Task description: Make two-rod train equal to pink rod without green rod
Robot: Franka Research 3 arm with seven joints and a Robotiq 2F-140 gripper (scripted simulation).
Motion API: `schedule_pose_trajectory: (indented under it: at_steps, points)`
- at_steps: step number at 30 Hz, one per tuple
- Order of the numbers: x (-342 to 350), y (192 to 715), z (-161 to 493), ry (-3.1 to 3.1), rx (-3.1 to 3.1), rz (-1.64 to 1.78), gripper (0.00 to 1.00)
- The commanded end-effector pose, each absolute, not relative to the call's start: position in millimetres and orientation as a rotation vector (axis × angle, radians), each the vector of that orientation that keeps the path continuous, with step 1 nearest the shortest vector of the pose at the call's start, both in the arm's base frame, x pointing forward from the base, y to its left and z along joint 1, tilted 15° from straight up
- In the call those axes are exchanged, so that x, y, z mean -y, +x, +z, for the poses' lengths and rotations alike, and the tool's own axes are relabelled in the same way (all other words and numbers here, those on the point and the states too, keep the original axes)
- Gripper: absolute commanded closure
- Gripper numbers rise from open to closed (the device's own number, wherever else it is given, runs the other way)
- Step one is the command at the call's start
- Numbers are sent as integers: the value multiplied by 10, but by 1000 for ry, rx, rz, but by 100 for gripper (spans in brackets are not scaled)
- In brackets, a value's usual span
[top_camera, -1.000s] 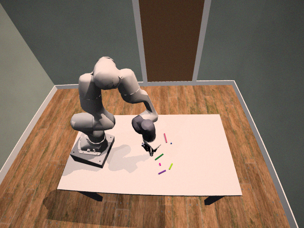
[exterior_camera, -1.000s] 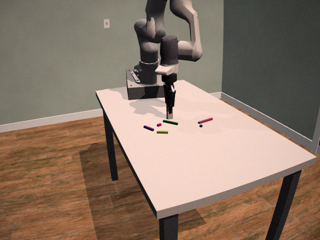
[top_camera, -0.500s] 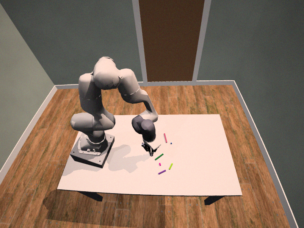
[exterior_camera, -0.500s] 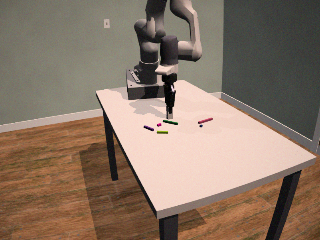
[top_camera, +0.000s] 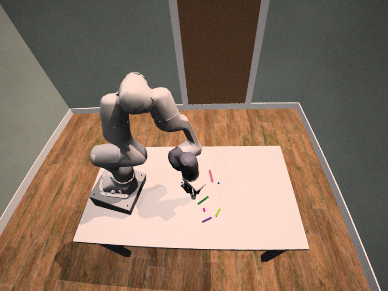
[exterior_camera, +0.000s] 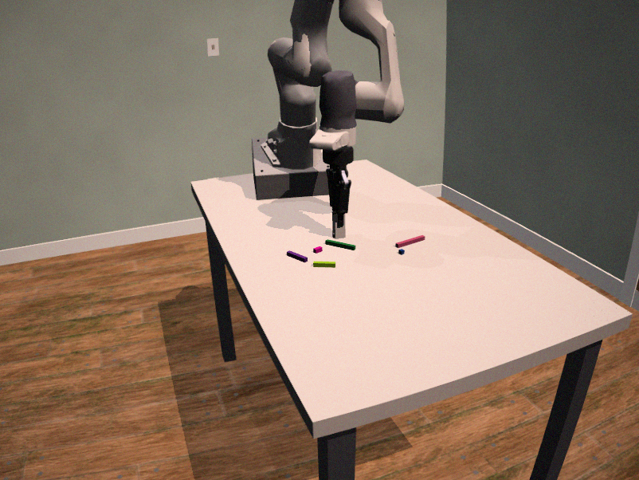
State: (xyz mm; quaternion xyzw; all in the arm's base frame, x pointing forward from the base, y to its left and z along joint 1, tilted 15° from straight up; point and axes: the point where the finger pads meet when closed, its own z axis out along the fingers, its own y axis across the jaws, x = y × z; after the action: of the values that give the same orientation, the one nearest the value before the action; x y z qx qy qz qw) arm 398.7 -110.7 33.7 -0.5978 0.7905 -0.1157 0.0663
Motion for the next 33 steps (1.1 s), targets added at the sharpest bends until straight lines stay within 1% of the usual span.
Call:
schedule_pose_trajectory:
  at_steps: [1,8,20,33]
  points:
    - [1105,3991,367,-1810,-2378,-352,97]
    - [1089,3956,503,-1810,-2378,-351,97]
    - [1011,3774,1226,-1810,-2378,-351,97]
    - [1003,3755,1299,-1810,-2378,-351,97]
